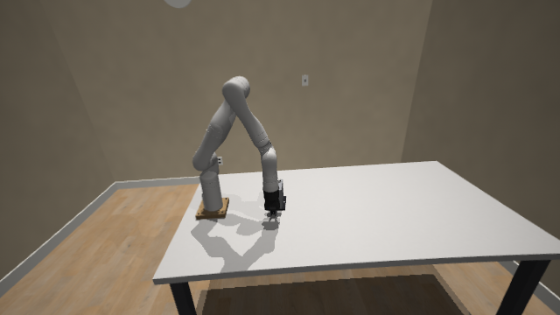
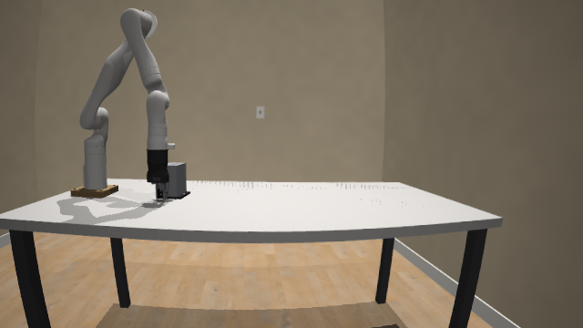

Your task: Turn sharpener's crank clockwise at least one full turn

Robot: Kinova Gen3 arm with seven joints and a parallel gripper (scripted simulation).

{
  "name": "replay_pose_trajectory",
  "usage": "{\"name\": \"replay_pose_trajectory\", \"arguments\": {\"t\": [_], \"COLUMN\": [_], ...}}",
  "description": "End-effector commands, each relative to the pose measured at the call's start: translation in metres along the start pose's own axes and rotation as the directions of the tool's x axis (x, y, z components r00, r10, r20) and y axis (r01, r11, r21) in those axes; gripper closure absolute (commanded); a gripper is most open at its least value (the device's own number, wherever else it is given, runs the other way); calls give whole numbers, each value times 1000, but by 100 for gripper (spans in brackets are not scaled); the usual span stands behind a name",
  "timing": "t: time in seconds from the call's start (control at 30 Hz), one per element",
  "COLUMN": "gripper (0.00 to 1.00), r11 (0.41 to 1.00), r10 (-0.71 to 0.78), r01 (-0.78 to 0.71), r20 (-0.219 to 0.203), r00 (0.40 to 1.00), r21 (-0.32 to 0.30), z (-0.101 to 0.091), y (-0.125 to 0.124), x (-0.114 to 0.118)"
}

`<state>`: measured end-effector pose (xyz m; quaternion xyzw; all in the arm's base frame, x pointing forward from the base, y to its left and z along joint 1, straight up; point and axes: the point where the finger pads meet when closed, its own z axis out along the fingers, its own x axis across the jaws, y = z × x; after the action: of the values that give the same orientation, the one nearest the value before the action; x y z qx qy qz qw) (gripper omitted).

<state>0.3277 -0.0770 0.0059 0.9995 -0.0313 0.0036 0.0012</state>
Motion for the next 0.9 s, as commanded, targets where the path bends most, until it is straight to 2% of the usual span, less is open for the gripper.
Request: {"name": "replay_pose_trajectory", "arguments": {"t": [0.0, 0.23, 0.53, 0.87], "gripper": [100, 100, 100, 100], "r11": [1000, 1000, 1000, 1000], "r10": [0, 0, 0, 0], "r01": [0, 0, 0, 0], "r20": [2, 2, 2, 2], "r00": [1000, 1000, 1000, 1000], "r21": [-1, -1, -1, -1], "z": [-2, -6, -21, -32], "y": [0, 0, 0, 0], "x": [-7, -19, -38, -45]}}
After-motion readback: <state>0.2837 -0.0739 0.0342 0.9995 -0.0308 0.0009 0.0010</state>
